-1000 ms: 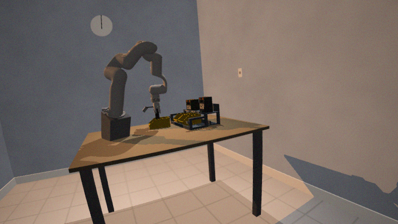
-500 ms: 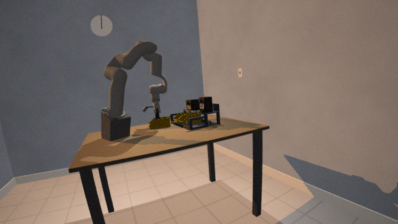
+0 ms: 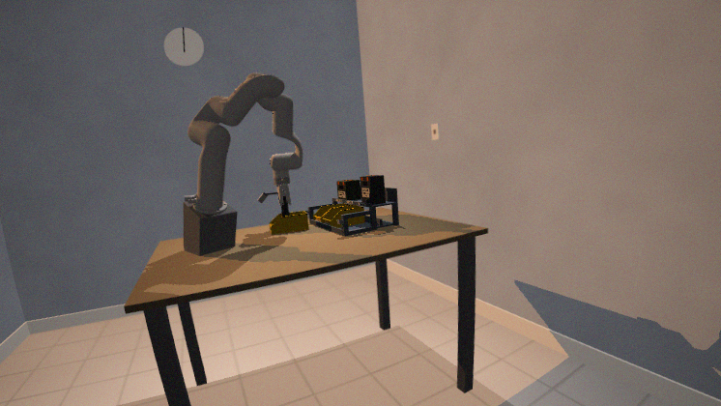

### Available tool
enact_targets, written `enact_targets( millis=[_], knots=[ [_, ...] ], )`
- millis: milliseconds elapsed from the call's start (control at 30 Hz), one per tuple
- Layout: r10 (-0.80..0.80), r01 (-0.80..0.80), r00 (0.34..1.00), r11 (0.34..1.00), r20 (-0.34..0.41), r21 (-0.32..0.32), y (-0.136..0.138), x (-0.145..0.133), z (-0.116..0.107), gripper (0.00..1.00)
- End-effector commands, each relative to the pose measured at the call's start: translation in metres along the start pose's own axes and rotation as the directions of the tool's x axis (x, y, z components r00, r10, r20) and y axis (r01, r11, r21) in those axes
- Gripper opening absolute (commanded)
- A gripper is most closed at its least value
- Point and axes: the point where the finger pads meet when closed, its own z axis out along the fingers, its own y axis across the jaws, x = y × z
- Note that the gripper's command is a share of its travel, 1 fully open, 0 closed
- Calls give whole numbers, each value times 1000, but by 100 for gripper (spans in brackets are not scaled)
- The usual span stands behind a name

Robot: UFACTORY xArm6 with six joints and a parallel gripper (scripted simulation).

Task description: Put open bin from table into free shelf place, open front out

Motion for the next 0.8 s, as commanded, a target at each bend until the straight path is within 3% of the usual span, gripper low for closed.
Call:
enact_targets(
  millis=[0, 267, 300, 767],
  knots=[
    [0, 0, 1000, 1000, 2, -2, 1, -1, -1, 28],
    [0, 0, 1000, 1000, 2, -2, 1, -1, -1, 28],
    [0, 0, 1000, 1000, 2, -2, 1, -1, -1, 0],
    [0, 0, 1000, 1000, 2, -2, 1, -1, -1, 0]
  ],
)
